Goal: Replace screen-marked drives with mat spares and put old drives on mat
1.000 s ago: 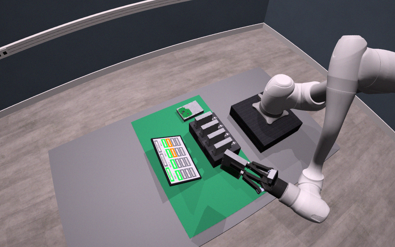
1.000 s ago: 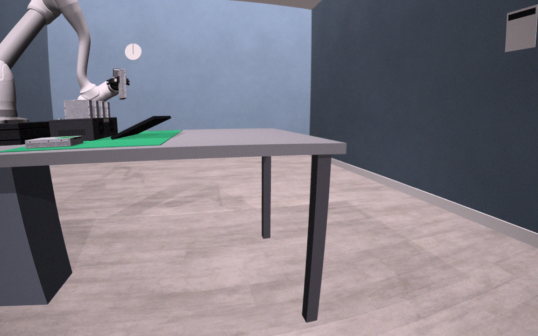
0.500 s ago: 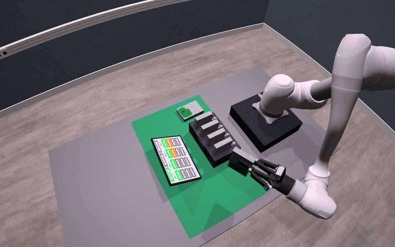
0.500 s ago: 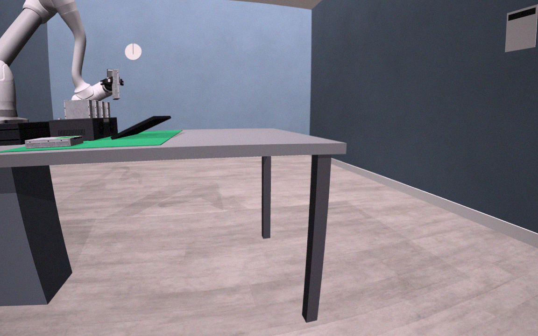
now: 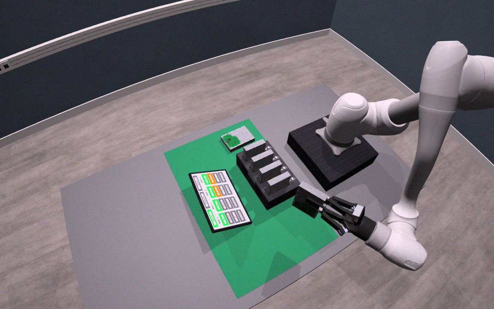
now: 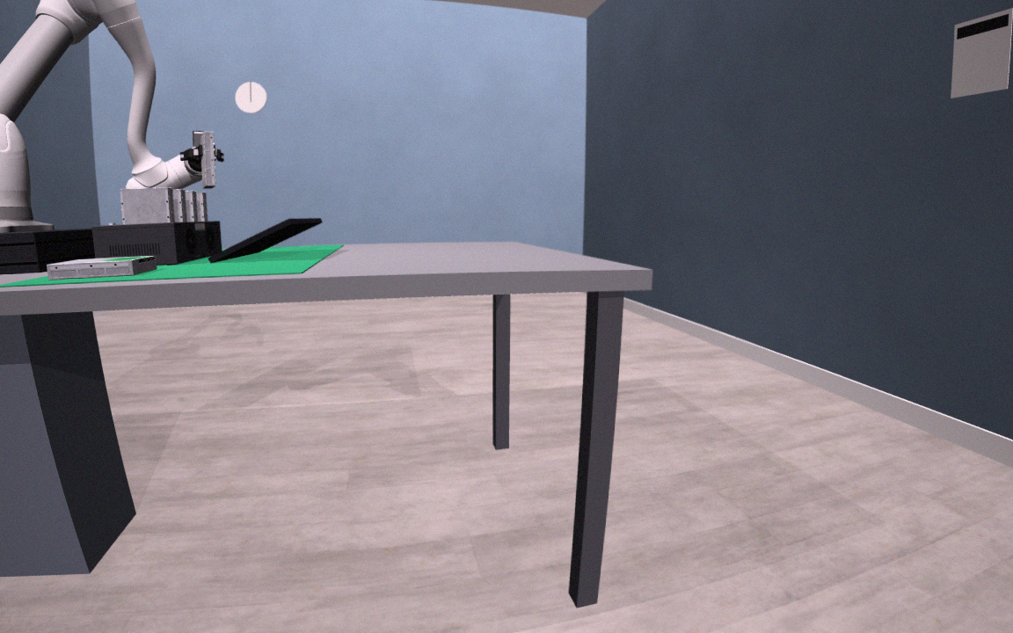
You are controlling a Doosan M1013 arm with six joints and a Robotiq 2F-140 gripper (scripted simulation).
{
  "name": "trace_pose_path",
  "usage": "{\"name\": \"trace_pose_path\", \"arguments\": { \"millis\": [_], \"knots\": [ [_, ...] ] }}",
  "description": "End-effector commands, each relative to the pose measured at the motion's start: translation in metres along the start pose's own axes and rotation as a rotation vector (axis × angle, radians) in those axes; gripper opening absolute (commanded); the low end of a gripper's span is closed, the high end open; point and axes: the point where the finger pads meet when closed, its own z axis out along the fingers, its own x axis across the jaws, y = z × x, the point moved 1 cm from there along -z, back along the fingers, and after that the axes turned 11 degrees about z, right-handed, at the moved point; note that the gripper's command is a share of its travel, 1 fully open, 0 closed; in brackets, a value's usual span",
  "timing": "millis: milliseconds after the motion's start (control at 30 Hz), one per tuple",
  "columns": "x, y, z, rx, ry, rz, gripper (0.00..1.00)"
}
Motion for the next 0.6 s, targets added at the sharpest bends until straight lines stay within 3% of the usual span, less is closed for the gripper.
{"name": "trace_pose_path", "arguments": {
  "millis": [0, 567],
  "knots": [
    [0.0013, -0.0009, -0.0012, 0.000, 0.000, 0.001, 0.10],
    [0.0108, -0.0028, -0.0083, 0.000, 0.000, 0.001, 0.10]
  ]
}}
